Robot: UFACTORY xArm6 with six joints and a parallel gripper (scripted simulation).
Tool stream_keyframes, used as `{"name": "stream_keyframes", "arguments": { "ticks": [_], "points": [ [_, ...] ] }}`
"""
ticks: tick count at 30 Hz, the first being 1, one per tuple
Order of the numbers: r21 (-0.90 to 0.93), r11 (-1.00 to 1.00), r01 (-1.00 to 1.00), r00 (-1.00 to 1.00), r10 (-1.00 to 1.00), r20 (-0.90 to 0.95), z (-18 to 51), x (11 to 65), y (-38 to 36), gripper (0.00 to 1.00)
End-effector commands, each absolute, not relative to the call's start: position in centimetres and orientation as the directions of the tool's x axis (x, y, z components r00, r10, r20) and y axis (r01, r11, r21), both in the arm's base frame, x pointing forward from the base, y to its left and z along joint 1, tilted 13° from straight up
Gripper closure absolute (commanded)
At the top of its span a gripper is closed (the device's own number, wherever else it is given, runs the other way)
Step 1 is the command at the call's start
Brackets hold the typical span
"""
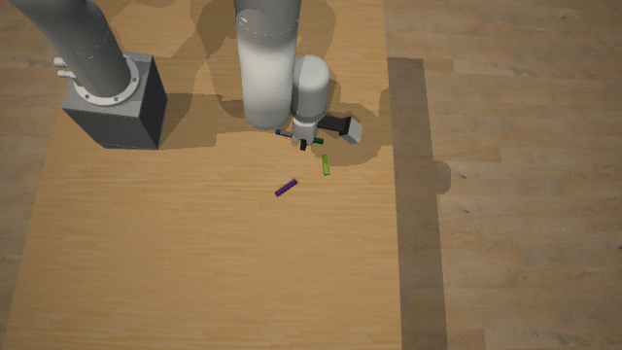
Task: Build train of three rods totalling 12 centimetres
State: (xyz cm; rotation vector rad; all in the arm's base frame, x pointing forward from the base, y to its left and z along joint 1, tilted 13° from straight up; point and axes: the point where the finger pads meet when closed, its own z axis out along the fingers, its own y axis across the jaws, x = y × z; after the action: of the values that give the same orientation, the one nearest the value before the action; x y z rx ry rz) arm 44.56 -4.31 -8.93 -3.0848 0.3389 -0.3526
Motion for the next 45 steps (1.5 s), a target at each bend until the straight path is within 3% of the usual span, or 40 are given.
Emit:
{"name": "stream_keyframes", "arguments": {
  "ticks": [1,14,45],
  "points": [
    [-0.043,-0.976,-0.212,0.950,-0.216,0.224,-8.8,44.7,-4.3,0.92],
    [-0.043,-0.976,-0.212,0.950,-0.216,0.224,-8.8,44.7,-4.3,0.76],
    [-0.043,-0.976,-0.212,0.950,-0.216,0.224,-6.2,44.1,-4.3,0.76]
  ]
}}
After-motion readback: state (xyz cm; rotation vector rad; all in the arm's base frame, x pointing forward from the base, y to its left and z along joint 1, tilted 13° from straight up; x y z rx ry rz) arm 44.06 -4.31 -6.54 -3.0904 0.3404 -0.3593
